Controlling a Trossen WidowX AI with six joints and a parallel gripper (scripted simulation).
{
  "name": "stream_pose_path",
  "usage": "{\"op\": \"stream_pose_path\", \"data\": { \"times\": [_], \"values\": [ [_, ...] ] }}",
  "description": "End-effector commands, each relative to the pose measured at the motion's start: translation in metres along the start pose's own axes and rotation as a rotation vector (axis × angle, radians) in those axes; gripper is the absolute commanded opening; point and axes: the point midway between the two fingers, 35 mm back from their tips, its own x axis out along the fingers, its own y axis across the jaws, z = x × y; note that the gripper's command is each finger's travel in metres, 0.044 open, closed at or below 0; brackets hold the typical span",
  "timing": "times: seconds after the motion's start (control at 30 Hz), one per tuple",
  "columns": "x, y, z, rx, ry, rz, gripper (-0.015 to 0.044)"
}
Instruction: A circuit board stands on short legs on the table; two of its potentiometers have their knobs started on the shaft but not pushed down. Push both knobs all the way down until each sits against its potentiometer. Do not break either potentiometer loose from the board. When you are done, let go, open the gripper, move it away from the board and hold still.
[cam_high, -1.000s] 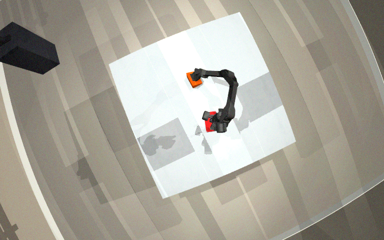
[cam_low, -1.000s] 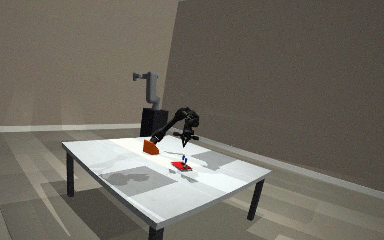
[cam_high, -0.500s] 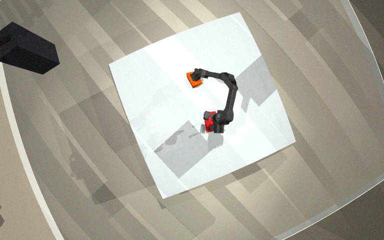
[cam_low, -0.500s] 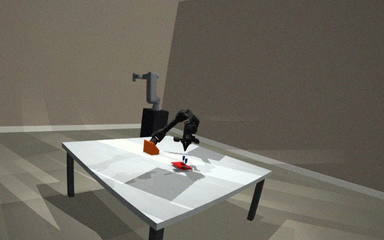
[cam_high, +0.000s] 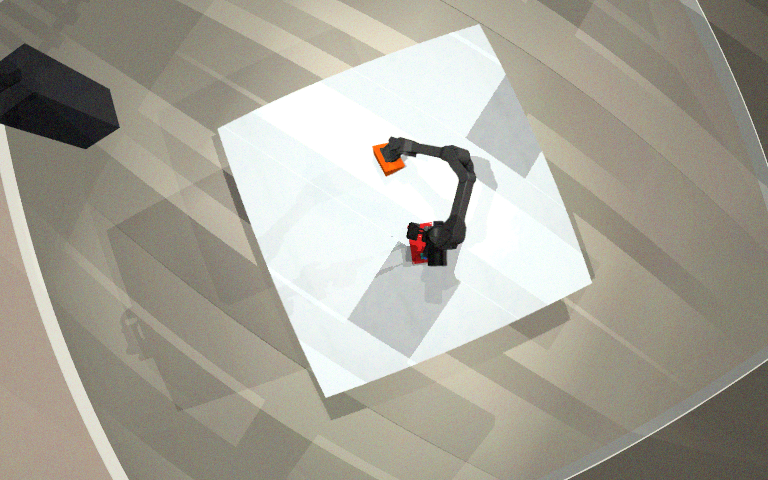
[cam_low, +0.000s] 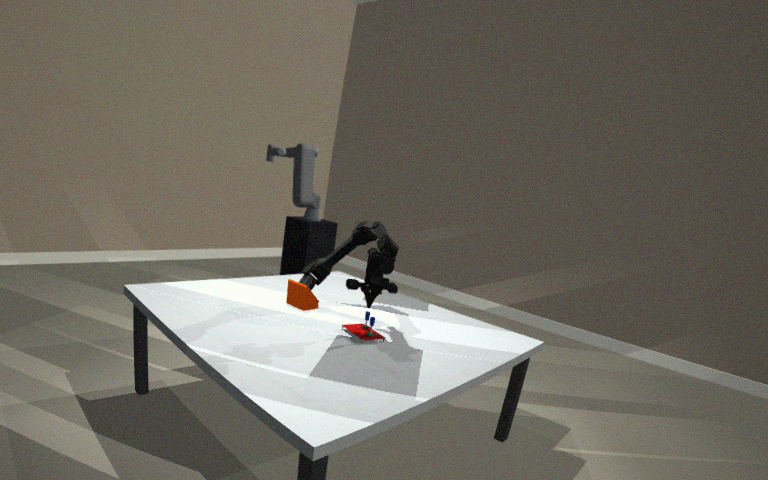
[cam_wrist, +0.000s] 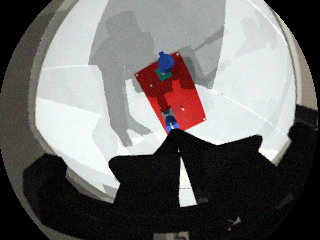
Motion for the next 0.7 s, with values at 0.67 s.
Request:
{"op": "stream_pose_path", "data": {
  "times": [0.67],
  "values": [
    [0.0128,0.0010,-0.0011,0.002,0.003,0.002,0.0000]
  ]
}}
